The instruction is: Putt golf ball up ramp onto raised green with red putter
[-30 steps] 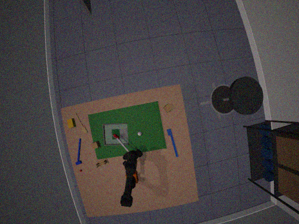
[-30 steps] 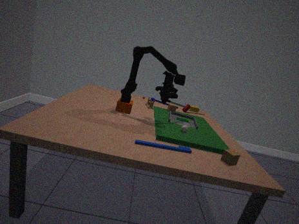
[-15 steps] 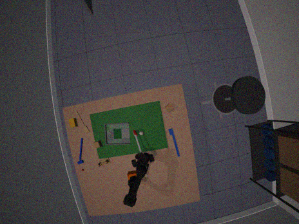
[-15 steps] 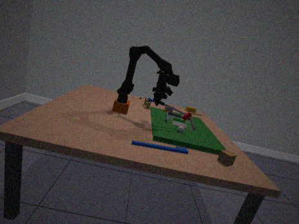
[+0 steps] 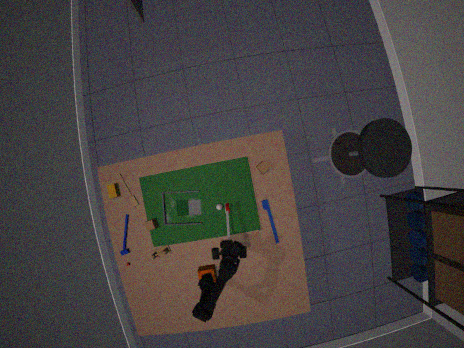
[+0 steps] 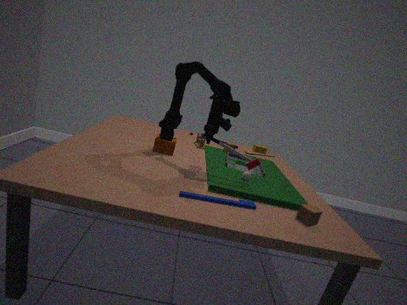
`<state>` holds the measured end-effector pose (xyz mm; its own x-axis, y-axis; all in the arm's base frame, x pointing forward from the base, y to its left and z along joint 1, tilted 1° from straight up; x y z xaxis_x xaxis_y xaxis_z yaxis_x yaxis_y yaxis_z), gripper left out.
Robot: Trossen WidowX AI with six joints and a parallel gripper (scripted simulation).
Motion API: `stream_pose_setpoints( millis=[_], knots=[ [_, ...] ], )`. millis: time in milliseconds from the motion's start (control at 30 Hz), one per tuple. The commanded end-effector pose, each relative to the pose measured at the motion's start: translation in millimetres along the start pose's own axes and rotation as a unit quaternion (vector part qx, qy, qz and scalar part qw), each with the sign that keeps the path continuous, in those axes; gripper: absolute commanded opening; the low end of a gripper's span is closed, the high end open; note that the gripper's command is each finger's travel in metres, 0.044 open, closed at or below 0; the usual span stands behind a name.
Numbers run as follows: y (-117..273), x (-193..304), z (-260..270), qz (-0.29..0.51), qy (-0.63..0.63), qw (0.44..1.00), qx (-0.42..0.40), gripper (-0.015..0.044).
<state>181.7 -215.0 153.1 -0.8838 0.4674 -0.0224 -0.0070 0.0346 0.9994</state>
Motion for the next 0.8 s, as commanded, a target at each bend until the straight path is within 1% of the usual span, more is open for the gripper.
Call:
stream_pose_setpoints(
  millis=[0, 233, 767],
  knots=[
    [-8, 0, -1, 0.001, -0.006, 1.0, 0.001, 0.0],
    [-38, 1, -1, 0.001, -0.006, 1.0, 0.001, 0.0],
    [-57, 0, -1, 0.001, -0.006, 1.0, 0.001, 0.0]
  ],
)
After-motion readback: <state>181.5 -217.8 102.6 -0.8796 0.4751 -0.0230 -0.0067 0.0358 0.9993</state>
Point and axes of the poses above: the point midway between the two fingers, 35 mm back from their tips, its own y axis back along the fingers, its own z axis across the jaws, x = y × z, the point moved 4 cm from there along y, back along the fingers, and after that the axes turned 12 degrees about -y, right-handed, at the moved point
